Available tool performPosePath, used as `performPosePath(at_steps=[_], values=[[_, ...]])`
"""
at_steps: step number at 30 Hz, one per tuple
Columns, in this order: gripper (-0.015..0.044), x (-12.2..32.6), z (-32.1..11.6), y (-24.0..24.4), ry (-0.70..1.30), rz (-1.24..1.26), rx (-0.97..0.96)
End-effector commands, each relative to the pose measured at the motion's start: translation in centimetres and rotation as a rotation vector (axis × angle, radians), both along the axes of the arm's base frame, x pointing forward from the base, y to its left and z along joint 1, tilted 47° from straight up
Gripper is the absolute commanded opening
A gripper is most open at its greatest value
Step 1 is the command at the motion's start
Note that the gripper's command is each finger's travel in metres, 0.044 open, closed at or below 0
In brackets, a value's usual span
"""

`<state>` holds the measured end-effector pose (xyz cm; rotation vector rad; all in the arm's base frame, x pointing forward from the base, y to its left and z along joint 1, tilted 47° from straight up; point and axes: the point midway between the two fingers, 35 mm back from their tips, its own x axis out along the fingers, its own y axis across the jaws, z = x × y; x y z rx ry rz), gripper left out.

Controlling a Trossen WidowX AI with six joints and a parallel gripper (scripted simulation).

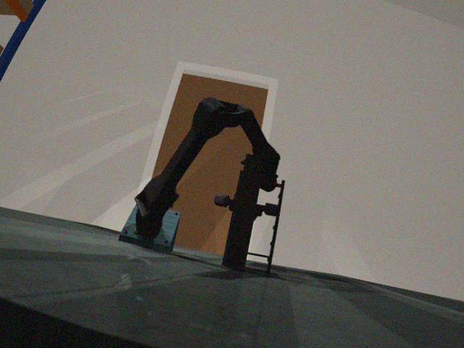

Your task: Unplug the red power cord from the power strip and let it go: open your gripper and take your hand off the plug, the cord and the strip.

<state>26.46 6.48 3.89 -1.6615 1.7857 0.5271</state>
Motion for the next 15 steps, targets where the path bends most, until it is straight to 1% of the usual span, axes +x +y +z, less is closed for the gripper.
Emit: performPosePath(at_steps=[1,15], values=[[0.0,0.3,-0.7,0.8,-0.004,0.001,0.007],[0.0,0.8,-2.2,2.4,-0.005,0.002,0.008]])
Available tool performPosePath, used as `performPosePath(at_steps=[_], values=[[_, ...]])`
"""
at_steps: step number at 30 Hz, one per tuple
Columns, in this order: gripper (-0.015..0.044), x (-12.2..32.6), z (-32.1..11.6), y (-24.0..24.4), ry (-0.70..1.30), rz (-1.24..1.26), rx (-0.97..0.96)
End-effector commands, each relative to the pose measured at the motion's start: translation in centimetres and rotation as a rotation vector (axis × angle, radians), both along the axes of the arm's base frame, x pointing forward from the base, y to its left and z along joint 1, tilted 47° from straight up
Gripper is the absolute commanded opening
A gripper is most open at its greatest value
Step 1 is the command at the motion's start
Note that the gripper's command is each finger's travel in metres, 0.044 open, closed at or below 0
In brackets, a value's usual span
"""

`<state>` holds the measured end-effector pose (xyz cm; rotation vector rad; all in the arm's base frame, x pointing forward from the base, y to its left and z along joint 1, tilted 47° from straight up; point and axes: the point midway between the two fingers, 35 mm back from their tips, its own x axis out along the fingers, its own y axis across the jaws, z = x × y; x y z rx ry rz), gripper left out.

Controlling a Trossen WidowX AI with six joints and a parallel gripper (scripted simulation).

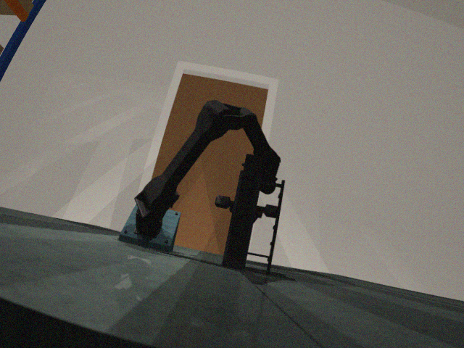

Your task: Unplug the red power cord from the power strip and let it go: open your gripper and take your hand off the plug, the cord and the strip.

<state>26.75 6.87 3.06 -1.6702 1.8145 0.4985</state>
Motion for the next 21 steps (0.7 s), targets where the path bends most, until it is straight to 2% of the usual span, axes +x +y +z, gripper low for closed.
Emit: performPosePath(at_steps=[1,10,21], values=[[0.0,0.5,-1.5,2.1,-0.008,0.015,0.04],[0.0,0.6,-2.4,3.2,-0.008,0.016,0.04],[0.0289,0.6,-1.9,2.8,-0.008,0.017,0.037]])
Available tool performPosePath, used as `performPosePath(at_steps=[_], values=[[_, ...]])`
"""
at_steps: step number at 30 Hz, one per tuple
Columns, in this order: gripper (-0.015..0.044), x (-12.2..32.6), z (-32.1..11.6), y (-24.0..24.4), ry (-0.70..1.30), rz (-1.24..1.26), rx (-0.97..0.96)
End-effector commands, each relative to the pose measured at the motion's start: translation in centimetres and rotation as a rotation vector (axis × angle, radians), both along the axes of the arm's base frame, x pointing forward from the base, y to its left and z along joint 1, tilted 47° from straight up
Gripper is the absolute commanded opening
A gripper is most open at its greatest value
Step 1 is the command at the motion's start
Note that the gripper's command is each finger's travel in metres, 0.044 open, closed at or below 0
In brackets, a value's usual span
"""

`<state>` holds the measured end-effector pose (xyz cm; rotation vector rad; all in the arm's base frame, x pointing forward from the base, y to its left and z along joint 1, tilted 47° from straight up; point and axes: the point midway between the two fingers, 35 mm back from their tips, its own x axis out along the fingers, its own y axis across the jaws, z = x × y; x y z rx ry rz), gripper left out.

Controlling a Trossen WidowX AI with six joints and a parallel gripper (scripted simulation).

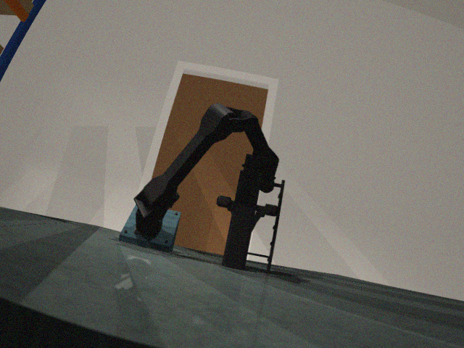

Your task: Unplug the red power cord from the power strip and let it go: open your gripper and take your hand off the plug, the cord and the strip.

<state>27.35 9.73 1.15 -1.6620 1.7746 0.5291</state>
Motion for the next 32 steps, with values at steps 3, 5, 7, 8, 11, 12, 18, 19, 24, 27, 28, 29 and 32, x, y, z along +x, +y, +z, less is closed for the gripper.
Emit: performPosePath(at_steps=[3,5,7,8,11,12,18,19,24,27,28,29,32], values=[[0.0368,0.0,0.0,0.1,0.0,-0.001,0.0],[0.042,0.3,-0.5,0.9,0.0,-0.001,0.001],[0.044,0.6,-1.4,2.2,0.0,-0.001,0.002],[0.044,0.8,-1.9,3.0,0.0,-0.001,0.002],[0.044,1.0,-3.2,4.8,-0.001,-0.001,0.003],[0.044,1.1,-3.4,5.0,-0.001,-0.001,0.003],[0.044,1.1,-3.4,5.0,-0.001,-0.001,0.003],[0.044,1.1,-3.4,5.0,-0.001,-0.001,0.003],[0.044,1.1,-3.4,5.0,-0.001,-0.001,0.003],[0.044,1.1,-3.4,5.0,-0.001,-0.001,0.003],[0.044,1.1,-3.4,5.0,-0.001,-0.001,0.003],[0.044,1.1,-3.4,5.0,-0.001,-0.001,0.003],[0.044,1.1,-3.4,5.0,-0.001,-0.001,0.003]])
